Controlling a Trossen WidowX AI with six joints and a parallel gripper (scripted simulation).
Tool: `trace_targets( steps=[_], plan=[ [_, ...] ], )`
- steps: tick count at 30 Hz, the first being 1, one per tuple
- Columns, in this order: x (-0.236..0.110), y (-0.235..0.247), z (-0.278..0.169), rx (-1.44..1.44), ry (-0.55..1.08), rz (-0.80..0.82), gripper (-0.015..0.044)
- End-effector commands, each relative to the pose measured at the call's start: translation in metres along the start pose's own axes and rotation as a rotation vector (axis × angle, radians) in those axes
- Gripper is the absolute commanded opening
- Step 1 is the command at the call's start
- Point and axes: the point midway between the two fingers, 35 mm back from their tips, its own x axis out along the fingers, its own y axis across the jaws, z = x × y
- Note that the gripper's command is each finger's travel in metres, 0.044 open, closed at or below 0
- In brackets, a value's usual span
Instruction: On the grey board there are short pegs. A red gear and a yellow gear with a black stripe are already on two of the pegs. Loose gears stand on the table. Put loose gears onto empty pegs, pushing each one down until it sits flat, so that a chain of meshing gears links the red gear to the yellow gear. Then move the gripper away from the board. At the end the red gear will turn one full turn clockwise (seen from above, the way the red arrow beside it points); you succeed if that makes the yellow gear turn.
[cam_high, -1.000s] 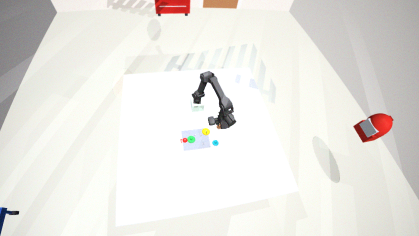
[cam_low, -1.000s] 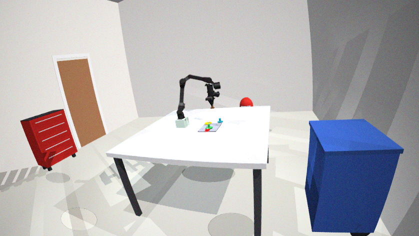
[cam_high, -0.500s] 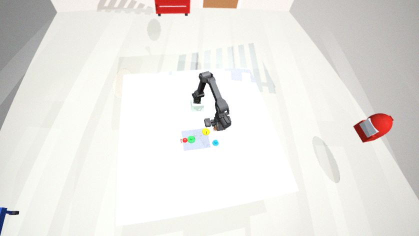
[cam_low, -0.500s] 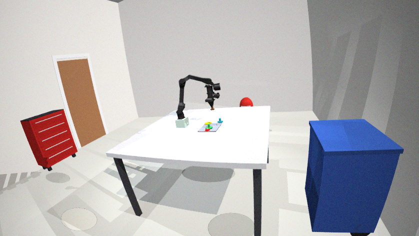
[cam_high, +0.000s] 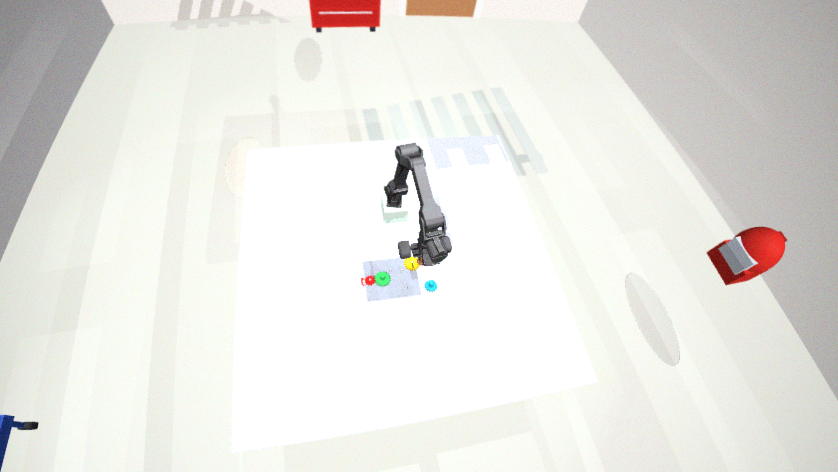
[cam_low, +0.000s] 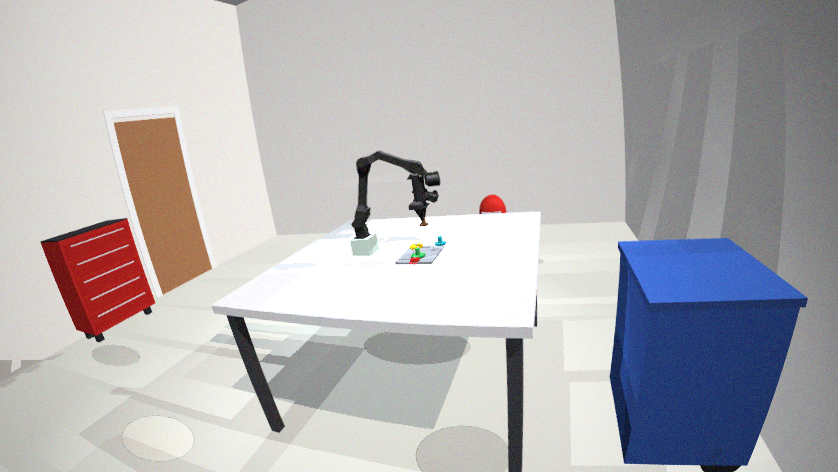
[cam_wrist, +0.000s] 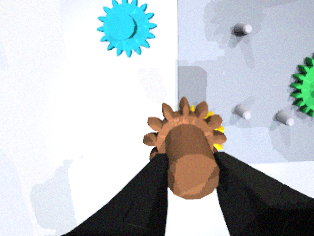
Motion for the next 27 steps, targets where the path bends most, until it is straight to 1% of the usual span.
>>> trace_targets(
  steps=[1, 27],
  plan=[
    [0.006, -0.011, -0.002, -0.005, 0.003, -0.004, 0.0000],
    [0.037, -0.073, -0.014, -0.005, 0.005, -0.010, 0.0000]
  ],
)
